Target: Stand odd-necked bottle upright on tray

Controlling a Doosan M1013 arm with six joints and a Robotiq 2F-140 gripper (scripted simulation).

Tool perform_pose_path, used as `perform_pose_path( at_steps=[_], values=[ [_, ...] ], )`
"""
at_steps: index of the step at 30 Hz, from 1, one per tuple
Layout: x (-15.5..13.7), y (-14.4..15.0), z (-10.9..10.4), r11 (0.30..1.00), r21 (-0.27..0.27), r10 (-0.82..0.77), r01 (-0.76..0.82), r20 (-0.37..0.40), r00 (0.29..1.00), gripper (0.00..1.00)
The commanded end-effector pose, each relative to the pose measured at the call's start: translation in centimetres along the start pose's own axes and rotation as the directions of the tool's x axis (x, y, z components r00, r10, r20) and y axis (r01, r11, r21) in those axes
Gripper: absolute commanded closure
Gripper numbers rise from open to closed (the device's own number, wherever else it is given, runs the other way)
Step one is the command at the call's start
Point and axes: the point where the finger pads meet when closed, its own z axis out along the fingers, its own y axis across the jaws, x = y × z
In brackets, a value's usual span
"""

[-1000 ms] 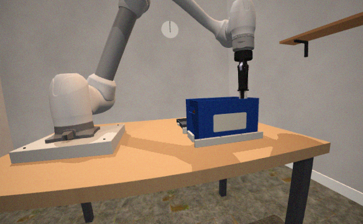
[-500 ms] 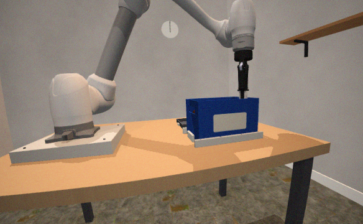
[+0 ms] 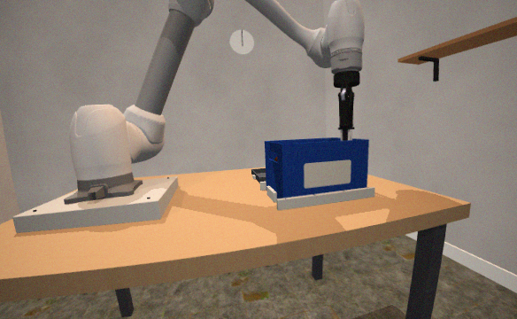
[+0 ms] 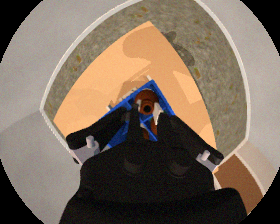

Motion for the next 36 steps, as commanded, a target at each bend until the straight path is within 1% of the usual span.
perform_pose_path(
  at_steps=[1,34,35,36],
  values=[
    [-0.01,0.01,0.00,1.000,0.000,0.000,0.000,0.000,1.000,1.00],
    [-0.01,0.01,0.00,1.000,0.000,0.000,0.000,0.000,1.000,1.00],
    [-0.01,0.01,0.00,1.000,0.000,0.000,0.000,0.000,1.000,0.62],
    [-0.01,0.01,0.00,1.000,0.000,0.000,0.000,0.000,1.000,0.62]
  ],
)
